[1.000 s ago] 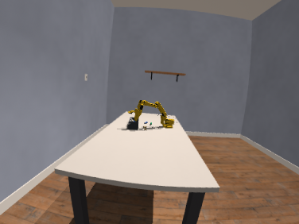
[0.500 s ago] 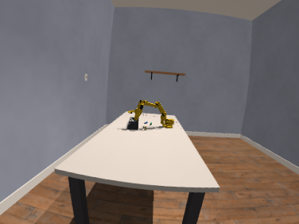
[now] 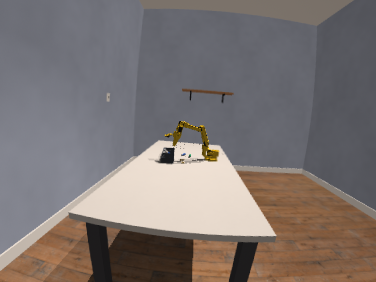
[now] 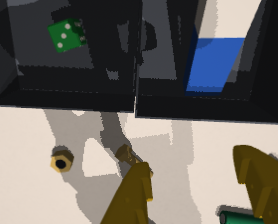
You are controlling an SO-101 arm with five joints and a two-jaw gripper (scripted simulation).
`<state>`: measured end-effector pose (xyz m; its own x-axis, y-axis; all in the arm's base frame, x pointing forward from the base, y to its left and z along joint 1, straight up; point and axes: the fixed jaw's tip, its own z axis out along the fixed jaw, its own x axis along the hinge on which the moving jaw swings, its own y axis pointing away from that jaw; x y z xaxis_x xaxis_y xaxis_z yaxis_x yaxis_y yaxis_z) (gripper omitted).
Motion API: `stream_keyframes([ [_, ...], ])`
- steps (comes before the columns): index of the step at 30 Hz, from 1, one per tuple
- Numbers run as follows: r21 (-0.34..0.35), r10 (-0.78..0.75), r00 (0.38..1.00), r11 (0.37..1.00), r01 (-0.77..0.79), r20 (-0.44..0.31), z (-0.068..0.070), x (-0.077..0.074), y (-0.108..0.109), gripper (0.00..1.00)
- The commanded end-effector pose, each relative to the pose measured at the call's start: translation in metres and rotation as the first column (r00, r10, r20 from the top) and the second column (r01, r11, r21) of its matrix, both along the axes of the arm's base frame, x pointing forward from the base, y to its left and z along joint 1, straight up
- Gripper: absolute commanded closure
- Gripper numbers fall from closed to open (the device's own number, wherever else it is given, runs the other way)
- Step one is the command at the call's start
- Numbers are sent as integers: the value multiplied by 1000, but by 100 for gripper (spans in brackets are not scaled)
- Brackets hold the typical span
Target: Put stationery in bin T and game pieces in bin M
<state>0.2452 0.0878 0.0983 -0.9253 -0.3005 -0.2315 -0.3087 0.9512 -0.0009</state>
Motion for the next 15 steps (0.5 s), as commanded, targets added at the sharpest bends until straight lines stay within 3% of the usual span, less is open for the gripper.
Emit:
stream_keyframes([
  [1, 19, -69, 995, 997, 68, 71, 25, -13, -26, 83],
  [9, 10, -215, 975, 977, 215, 58, 31, -52, -67, 83],
  [11, 10, -215, 975, 977, 215, 58, 31, -52, -67, 83],
  [15, 7, -266, 962, 964, 266, 53, 30, -68, -79, 83],
])
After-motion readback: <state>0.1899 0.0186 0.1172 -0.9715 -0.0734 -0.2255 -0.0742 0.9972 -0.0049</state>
